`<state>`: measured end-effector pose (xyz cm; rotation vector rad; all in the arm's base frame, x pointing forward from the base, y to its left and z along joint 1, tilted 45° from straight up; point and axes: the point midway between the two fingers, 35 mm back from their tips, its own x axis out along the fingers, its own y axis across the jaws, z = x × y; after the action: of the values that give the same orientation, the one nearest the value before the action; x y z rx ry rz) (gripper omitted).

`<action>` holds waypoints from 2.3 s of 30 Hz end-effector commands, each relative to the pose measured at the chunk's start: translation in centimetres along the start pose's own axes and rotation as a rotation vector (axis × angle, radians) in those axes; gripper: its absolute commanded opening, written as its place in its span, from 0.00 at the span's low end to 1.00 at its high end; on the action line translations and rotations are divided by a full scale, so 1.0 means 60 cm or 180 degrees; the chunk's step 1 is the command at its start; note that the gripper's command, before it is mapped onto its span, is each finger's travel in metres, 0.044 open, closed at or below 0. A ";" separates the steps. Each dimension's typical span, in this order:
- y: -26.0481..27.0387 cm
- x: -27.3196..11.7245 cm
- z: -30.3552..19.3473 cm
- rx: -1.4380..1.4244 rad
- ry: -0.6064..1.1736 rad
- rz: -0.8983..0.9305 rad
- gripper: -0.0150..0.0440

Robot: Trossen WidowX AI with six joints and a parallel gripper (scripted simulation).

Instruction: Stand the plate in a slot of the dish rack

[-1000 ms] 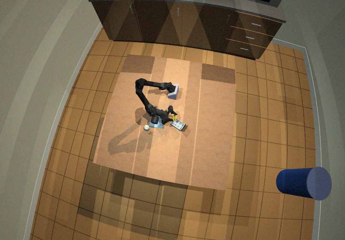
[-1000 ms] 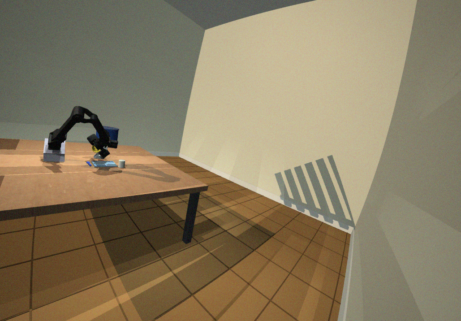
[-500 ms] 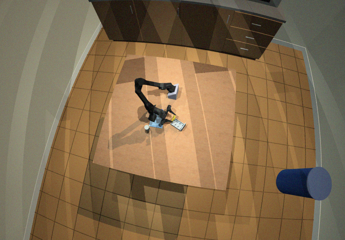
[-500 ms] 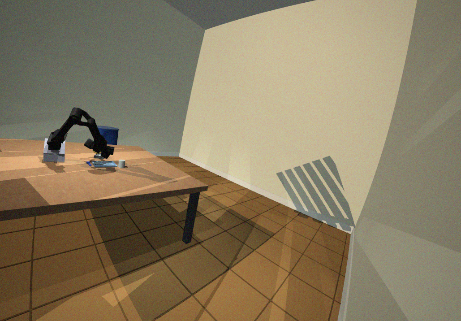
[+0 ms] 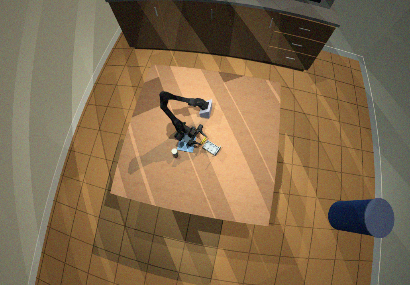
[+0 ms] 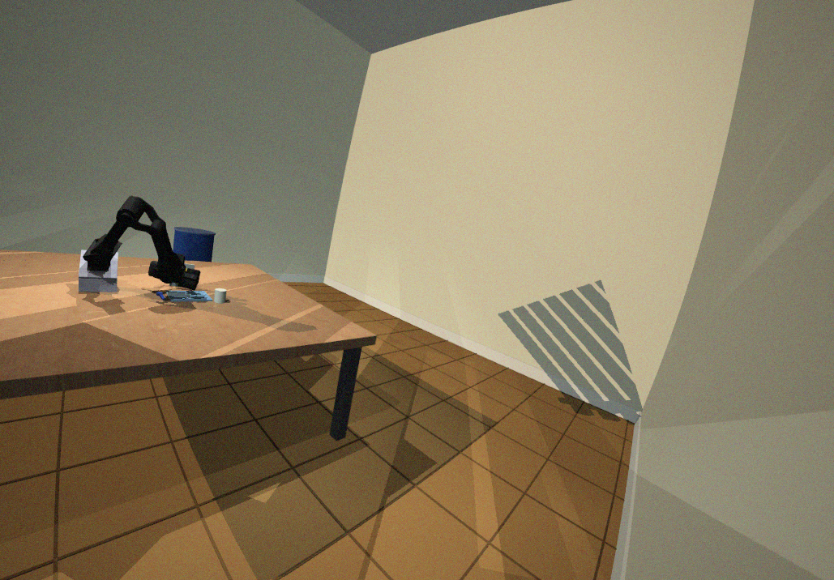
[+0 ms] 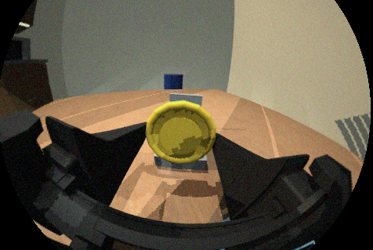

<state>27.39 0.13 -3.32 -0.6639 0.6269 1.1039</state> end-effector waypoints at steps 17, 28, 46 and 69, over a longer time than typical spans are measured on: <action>-0.001 0.016 0.002 -0.0267 -0.0109 -0.0137 0.25; -0.002 0.038 0.005 -0.0287 -0.0115 -0.0145 0.25; 0.000 0.073 0.009 -0.0310 -0.0124 -0.0149 0.25; -0.001 0.075 -0.025 -0.0296 -0.0095 -0.0153 0.39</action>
<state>28.73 1.65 -7.60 -0.7378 0.5340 1.1010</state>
